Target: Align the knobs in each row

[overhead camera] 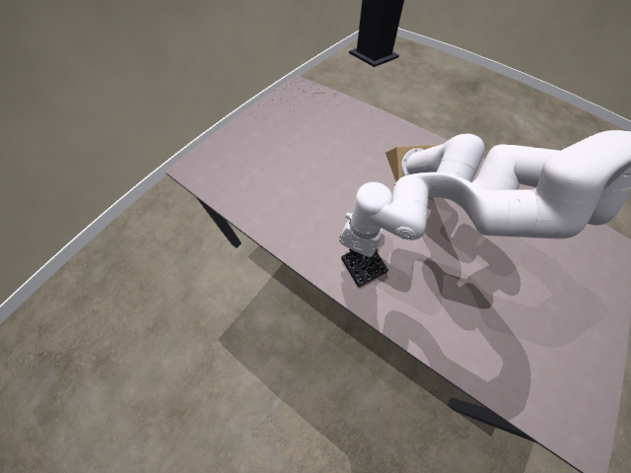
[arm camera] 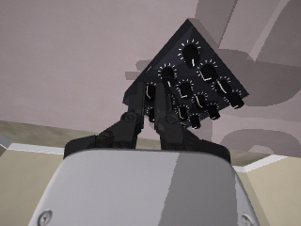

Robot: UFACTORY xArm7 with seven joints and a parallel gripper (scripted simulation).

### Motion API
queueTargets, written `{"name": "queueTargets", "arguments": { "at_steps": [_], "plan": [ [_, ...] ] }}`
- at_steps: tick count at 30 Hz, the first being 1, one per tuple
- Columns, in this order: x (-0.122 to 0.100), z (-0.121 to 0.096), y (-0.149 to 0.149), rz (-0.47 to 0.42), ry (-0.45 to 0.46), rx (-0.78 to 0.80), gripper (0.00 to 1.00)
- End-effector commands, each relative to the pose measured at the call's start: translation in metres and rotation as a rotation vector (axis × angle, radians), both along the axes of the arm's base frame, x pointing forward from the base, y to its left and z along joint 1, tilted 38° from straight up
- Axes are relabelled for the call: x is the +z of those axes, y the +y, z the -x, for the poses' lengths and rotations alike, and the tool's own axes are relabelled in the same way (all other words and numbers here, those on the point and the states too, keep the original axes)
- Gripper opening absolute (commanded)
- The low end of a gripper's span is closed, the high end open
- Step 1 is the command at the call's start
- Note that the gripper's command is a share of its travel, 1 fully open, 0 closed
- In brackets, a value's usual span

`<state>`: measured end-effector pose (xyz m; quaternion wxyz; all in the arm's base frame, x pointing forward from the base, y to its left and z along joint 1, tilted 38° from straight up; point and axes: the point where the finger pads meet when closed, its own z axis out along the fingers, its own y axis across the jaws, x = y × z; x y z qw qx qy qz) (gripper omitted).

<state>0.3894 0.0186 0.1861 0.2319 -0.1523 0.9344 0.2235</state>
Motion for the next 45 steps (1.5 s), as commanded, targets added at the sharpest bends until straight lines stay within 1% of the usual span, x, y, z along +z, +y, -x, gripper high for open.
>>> {"name": "queueTargets", "arguments": {
  "at_steps": [1,4,6,21,23,37,45],
  "plan": [
    [0.0009,-0.0005,-0.001,0.04,-0.061,0.09,0.08],
    [0.0009,-0.0005,-0.001,0.07,-0.101,0.154,0.08],
    [0.0009,-0.0005,-0.001,0.07,-0.101,0.154,0.08],
    [0.0009,-0.0005,-0.001,0.21,-0.288,0.456,0.08],
    [0.0009,-0.0005,-0.001,0.21,-0.288,0.456,0.08],
    [0.0009,-0.0005,-0.001,0.306,-0.415,0.662,0.08],
    [0.0009,-0.0005,-0.001,0.332,-0.45,0.719,0.08]
  ]
}}
